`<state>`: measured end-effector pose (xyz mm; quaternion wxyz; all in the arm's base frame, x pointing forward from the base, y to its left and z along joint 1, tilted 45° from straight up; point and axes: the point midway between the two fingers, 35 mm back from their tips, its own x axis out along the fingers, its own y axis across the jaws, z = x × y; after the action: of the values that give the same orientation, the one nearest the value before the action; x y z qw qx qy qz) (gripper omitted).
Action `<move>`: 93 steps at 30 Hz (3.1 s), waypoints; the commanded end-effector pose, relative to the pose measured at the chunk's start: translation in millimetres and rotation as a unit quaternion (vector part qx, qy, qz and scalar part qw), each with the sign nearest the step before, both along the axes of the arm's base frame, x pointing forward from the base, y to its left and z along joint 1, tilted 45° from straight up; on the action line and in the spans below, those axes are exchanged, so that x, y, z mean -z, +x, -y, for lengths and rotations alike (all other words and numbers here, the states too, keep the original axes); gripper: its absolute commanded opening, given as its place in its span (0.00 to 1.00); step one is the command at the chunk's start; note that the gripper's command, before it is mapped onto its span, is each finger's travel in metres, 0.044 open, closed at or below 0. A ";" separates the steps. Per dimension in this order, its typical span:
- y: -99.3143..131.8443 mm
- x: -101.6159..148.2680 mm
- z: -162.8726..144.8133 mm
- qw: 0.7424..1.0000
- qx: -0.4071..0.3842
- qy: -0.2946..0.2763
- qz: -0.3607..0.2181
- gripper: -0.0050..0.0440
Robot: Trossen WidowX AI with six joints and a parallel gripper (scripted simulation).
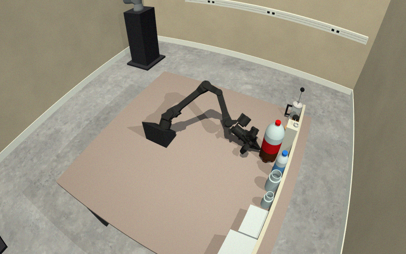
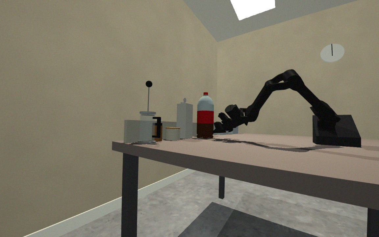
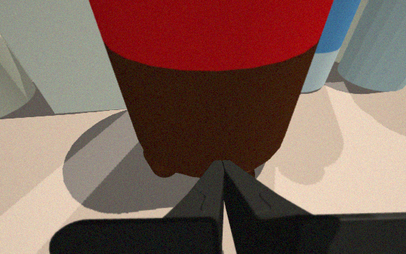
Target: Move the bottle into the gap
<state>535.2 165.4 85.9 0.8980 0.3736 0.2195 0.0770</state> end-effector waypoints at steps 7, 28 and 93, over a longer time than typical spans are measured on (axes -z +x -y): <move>11.0 -8.2 1.0 1.000 0.000 0.000 0.011 0.00; 15.5 -8.4 0.8 1.000 0.000 0.000 0.011 0.00; 36.5 -9.2 -0.1 1.000 0.000 0.000 0.012 0.00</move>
<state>565.9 166.9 86.2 0.8981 0.3737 0.2188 0.0770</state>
